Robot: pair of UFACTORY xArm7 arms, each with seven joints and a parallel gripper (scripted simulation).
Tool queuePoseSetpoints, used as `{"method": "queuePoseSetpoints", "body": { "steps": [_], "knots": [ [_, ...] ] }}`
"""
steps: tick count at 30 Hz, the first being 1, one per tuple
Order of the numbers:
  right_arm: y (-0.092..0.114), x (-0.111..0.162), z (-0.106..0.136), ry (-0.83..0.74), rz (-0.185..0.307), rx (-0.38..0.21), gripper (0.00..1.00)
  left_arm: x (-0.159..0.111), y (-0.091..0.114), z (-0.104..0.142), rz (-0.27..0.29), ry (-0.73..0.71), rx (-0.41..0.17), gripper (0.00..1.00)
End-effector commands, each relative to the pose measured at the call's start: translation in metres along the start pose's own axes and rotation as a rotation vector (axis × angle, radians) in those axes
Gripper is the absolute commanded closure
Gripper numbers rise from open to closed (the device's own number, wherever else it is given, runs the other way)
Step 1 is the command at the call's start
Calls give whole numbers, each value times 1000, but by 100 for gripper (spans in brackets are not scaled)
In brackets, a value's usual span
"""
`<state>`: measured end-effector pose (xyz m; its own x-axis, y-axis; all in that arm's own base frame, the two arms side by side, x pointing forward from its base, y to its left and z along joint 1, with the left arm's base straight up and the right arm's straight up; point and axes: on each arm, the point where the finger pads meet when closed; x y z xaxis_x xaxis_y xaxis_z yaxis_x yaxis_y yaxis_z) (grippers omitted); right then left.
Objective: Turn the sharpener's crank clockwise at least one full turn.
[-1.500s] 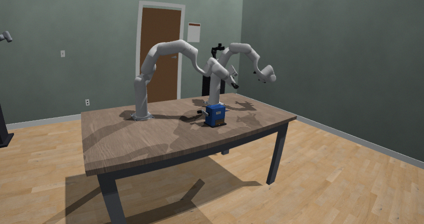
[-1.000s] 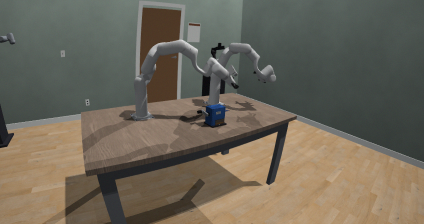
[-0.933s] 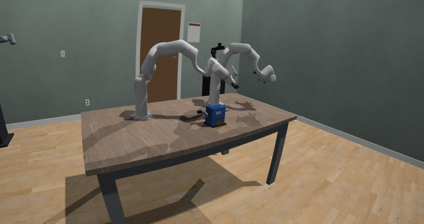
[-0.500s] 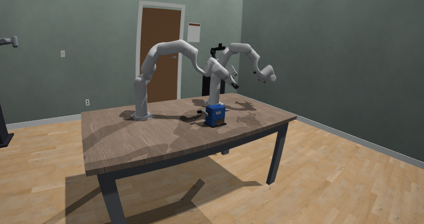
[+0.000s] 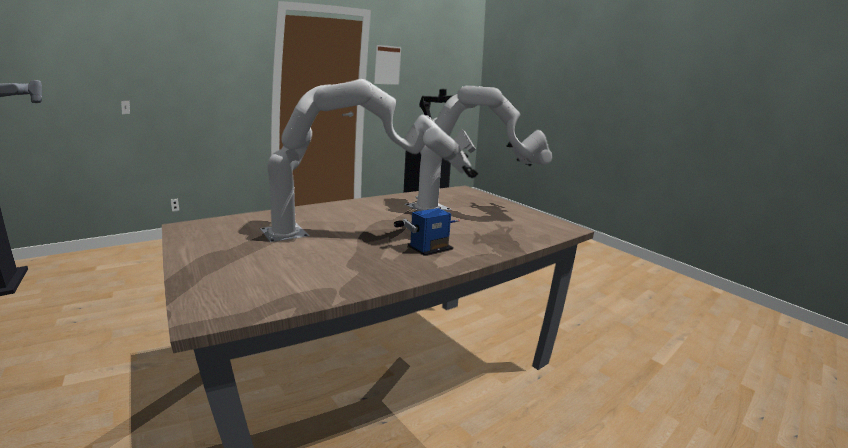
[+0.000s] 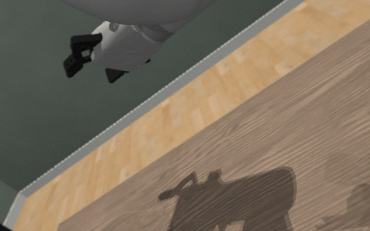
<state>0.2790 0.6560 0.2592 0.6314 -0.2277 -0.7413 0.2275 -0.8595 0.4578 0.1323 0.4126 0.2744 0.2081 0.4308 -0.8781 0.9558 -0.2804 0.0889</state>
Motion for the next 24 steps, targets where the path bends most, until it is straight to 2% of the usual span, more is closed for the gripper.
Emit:
{"method": "queuePoseSetpoints", "body": {
  "steps": [1,24],
  "knots": [
    [3,0,-3,1,1,5,0,-1,0,-1,1,4,-1,0],
    [19,15,-13,-14,22,19,0,-1,0,-1,1,4,-1,0]
  ]
}}
Point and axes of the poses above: on each arm, the point where the finger pads meet when closed, its own y axis back along the fingers, its own x axis across the jaws, z = x × y, and after that the axes turned 15 degrees about -y, right-handed
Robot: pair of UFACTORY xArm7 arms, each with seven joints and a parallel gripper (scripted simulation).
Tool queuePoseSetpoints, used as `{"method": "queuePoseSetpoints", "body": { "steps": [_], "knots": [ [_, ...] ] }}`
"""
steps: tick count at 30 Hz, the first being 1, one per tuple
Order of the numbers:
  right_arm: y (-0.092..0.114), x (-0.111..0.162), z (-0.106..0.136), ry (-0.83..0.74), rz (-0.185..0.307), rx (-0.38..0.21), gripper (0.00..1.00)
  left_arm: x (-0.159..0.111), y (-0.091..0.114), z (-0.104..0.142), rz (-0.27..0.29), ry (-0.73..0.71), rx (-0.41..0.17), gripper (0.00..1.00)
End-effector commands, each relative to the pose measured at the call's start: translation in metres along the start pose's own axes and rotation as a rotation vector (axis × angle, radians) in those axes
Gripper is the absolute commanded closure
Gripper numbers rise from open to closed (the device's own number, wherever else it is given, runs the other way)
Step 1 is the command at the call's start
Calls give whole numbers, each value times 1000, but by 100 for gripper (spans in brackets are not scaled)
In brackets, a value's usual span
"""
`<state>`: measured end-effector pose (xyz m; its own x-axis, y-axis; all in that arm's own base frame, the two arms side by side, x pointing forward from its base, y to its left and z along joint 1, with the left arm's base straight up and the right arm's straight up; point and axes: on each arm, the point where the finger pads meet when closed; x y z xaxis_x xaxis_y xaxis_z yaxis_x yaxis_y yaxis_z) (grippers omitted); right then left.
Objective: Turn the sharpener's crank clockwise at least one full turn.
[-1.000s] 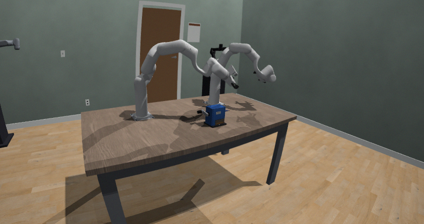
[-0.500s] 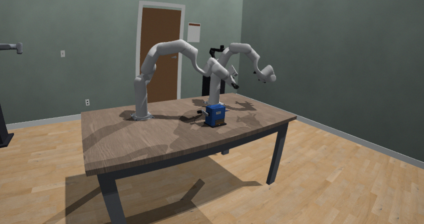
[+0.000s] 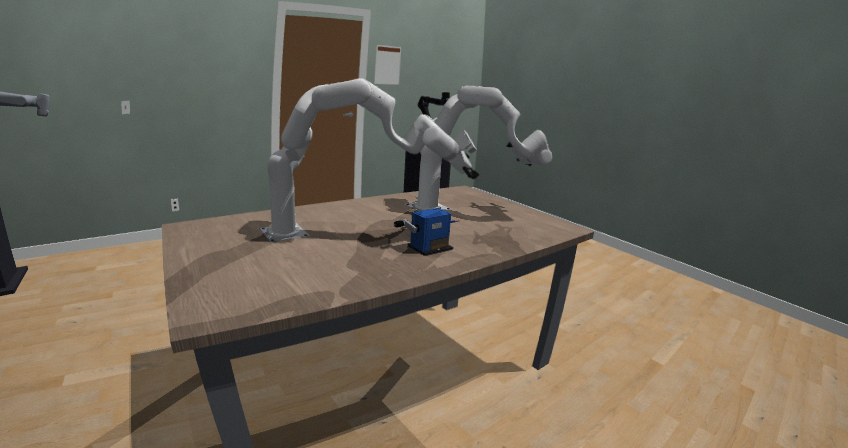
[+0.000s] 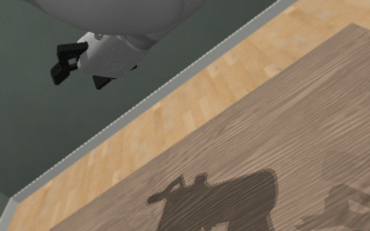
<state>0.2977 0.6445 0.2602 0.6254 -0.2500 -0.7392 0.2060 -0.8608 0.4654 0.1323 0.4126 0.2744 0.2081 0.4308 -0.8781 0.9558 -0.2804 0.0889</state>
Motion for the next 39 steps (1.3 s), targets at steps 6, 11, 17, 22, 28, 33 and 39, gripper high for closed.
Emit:
{"method": "queuePoseSetpoints", "body": {
  "steps": [6,11,17,22,28,33,39],
  "knots": [
    [13,9,-9,-8,13,13,0,-1,0,-1,1,4,-1,0],
    [21,17,-14,-16,24,20,0,-1,0,-1,1,4,-1,0],
    [29,24,-18,-23,34,26,0,-1,0,-1,1,4,-1,0],
    [40,33,-23,-34,48,35,0,-1,0,-1,1,4,-1,0],
    [55,47,-30,-48,66,47,0,-1,0,-1,1,4,-1,0],
    [63,54,-34,-57,77,53,0,-1,0,-1,1,4,-1,0],
    [82,69,-41,-75,99,68,0,-1,0,-1,1,4,-1,0]
  ]
}}
Point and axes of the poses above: on each arm, the point where the finger pads meet when closed, its own y axis back along the fingers, its own x axis across the jaws, z = x × y, and after that the axes turned 15 degrees about -y, right-handed
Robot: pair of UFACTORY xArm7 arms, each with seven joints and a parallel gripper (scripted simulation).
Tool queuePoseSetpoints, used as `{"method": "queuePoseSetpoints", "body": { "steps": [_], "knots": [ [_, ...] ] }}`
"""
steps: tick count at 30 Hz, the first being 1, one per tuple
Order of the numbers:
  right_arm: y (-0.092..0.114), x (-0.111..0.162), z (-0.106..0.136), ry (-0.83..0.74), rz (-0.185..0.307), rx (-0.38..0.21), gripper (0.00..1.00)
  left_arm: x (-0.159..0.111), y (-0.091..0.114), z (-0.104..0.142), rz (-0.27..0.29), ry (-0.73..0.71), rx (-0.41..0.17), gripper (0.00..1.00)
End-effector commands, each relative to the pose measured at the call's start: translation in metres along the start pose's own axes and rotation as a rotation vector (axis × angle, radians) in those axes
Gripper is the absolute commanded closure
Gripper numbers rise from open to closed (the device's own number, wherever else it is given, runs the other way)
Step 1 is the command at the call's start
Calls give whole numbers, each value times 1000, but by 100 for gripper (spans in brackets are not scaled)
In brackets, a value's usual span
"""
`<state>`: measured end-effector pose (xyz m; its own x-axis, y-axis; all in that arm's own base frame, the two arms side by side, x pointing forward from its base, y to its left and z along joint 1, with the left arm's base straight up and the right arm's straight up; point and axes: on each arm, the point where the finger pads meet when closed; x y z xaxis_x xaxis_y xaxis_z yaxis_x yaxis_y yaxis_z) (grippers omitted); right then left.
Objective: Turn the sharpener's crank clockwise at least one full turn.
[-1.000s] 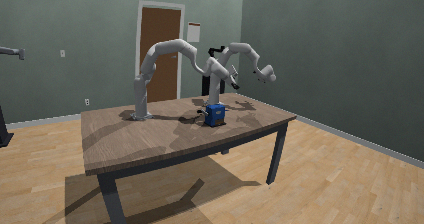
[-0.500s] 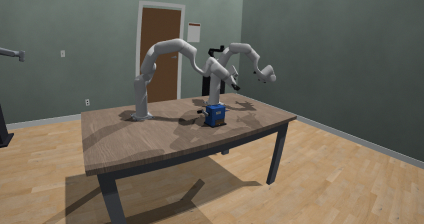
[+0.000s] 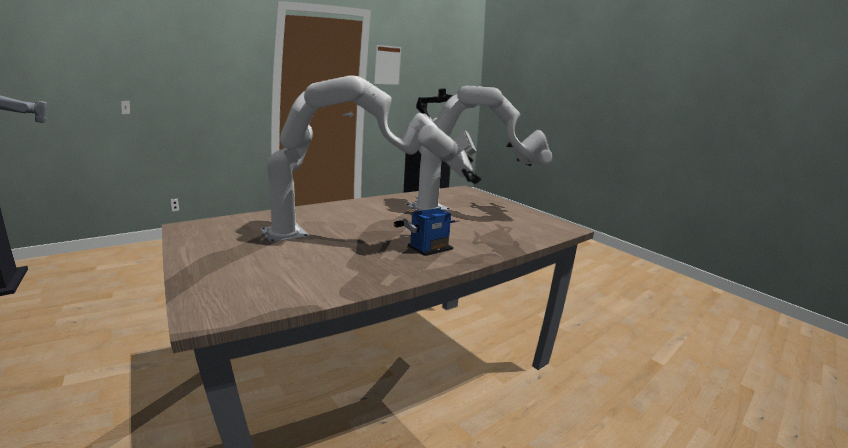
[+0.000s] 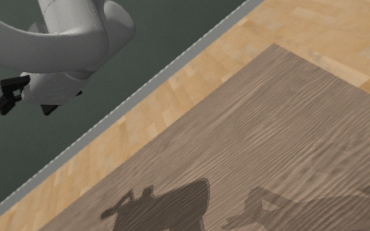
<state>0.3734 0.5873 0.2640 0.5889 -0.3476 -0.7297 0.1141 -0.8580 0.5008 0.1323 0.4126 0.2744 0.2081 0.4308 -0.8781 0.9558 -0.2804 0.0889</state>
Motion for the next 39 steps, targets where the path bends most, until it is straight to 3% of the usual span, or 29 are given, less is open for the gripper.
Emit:
{"method": "queuePoseSetpoints", "body": {
  "steps": [1,16,39],
  "knots": [
    [17,14,-10,-14,20,17,0,-1,0,-1,1,4,-1,0],
    [63,55,-29,-63,79,53,0,-1,0,-1,1,4,-1,0],
    [117,99,-44,-122,145,92,0,-1,0,-1,1,4,-1,0]
  ]
}}
Point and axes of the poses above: on each arm, the point where the finger pads meet when closed, its own y axis back along the fingers, its own x axis across the jaws, z = x × y, and after that the axes turned 15 degrees about -y, right-handed
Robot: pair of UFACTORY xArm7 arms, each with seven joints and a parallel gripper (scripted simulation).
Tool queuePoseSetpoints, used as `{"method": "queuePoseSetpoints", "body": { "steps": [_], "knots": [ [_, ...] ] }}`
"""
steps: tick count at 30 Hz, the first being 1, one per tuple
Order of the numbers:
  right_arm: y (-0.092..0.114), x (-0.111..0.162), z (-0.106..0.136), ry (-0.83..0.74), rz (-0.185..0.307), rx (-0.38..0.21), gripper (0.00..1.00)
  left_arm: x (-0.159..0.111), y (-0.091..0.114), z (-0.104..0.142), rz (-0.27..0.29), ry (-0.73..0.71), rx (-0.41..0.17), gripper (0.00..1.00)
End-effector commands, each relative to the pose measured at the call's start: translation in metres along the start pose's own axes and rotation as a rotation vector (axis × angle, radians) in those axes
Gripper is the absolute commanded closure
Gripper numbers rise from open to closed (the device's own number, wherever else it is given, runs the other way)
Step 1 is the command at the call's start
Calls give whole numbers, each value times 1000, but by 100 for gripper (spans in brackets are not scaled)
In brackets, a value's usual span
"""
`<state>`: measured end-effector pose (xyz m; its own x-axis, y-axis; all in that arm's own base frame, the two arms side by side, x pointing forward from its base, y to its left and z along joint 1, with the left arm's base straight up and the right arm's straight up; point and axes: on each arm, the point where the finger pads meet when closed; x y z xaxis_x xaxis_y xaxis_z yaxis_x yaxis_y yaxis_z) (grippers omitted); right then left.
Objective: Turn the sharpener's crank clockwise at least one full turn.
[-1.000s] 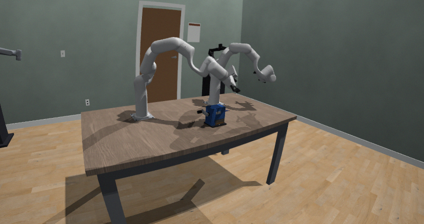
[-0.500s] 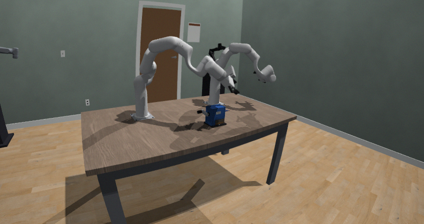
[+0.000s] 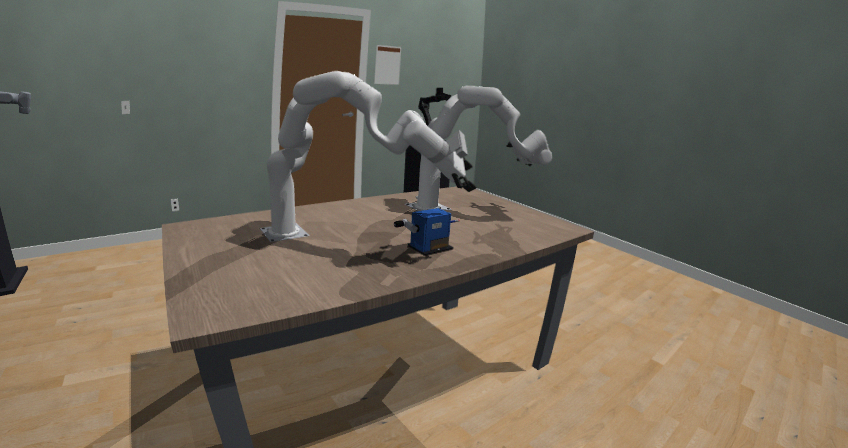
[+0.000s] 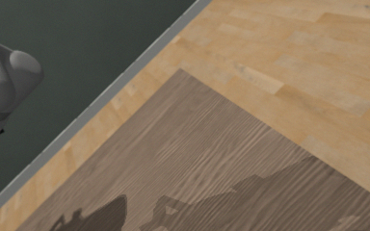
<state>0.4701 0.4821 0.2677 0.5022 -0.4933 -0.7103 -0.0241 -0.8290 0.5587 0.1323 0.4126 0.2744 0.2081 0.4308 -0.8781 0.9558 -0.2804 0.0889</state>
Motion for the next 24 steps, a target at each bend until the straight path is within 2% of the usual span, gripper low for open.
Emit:
{"method": "queuePoseSetpoints", "body": {
  "steps": [1,24],
  "knots": [
    [15,12,-8,-14,17,14,0,-1,0,-1,1,4,-1,0],
    [65,60,-24,-78,85,53,0,-1,0,-1,1,4,-1,0]
  ]
}}
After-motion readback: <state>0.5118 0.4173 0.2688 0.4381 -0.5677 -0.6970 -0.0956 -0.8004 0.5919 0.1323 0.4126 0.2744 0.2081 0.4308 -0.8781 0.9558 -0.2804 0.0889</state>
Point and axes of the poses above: on each arm, the point where the finger pads meet when closed, its own y axis back along the fingers, its own x axis across the jaws, z = x × y, and after that the axes turned 15 degrees about -y, right-handed
